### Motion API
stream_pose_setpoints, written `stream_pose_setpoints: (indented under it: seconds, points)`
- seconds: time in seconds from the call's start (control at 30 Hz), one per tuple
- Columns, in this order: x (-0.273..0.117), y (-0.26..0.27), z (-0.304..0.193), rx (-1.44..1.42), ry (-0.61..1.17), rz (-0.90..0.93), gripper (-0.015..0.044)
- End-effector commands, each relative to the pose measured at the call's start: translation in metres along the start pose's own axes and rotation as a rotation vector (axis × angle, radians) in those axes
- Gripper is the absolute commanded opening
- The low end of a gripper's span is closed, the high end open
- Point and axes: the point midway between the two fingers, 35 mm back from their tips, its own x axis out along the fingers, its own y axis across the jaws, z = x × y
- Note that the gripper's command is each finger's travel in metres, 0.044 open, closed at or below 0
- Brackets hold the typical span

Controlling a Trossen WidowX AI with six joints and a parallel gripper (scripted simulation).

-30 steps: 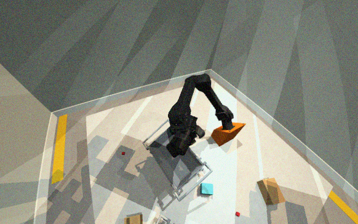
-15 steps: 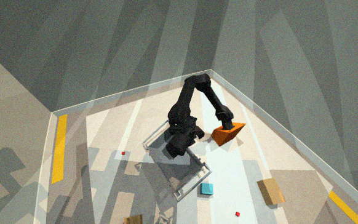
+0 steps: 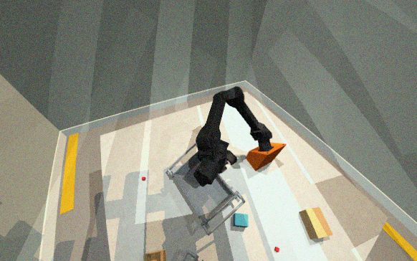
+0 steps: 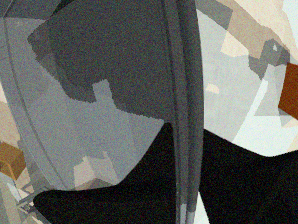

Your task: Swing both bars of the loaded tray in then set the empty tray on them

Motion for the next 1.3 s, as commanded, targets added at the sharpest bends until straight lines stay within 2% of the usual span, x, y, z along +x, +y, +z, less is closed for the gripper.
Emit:
stream_pose_setpoints:
  seconds: [0.0,1.27]
  points:
    - [-0.002,0.002,0.000,-0.001,-0.004,0.031,0.0000]
    - [0.033,-0.016,-0.001,-0.001,-0.006,0.030,0.0000]
